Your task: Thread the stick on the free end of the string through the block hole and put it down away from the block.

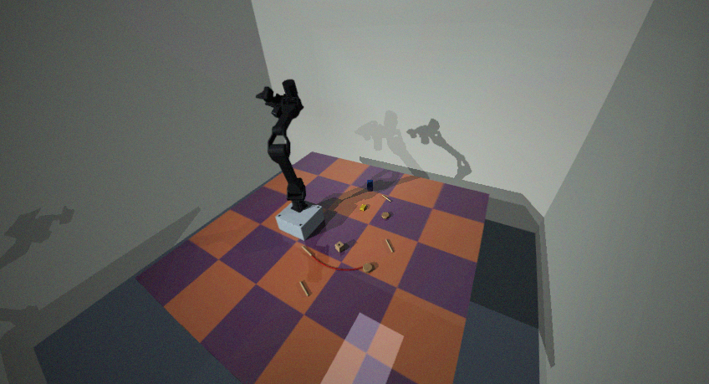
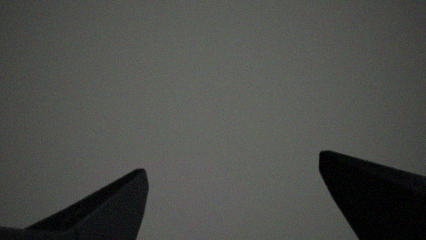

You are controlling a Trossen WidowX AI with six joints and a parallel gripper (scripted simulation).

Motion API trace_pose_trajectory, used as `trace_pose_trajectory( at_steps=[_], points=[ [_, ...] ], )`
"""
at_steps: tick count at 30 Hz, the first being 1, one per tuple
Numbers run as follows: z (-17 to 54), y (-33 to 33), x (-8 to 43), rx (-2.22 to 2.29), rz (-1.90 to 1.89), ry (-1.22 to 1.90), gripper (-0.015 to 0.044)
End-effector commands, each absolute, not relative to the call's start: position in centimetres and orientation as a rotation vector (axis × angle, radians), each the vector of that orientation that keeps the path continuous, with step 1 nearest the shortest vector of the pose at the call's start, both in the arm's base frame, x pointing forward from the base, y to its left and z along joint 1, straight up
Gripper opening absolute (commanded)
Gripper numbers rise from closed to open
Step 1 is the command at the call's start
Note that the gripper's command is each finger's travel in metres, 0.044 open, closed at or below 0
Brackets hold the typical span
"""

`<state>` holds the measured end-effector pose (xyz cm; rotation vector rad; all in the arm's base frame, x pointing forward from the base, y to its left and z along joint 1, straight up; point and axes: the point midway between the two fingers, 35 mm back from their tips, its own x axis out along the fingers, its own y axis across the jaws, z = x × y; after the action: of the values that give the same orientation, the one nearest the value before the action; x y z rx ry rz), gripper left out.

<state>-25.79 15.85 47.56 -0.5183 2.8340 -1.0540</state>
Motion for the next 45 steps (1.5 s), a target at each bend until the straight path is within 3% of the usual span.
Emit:
trace_pose_trajectory(
  at_steps=[1,4,12,26,35,45],
  points=[
    [47.6,15.8,-25.8,-0.518,-1.054,2.834,0.0426],
    [47.3,16.8,-25.6,-0.469,-1.091,2.839,0.0440],
    [43.9,27.3,-21.1,0.134,-1.525,2.828,0.0440],
    [34.9,39.4,-3.9,1.248,-2.270,2.437,0.0440],
    [28.3,39.9,10.0,1.933,-2.672,1.916,0.0440],
    [21.1,33.7,23.3,2.604,-2.941,1.071,0.0440]
  ],
)
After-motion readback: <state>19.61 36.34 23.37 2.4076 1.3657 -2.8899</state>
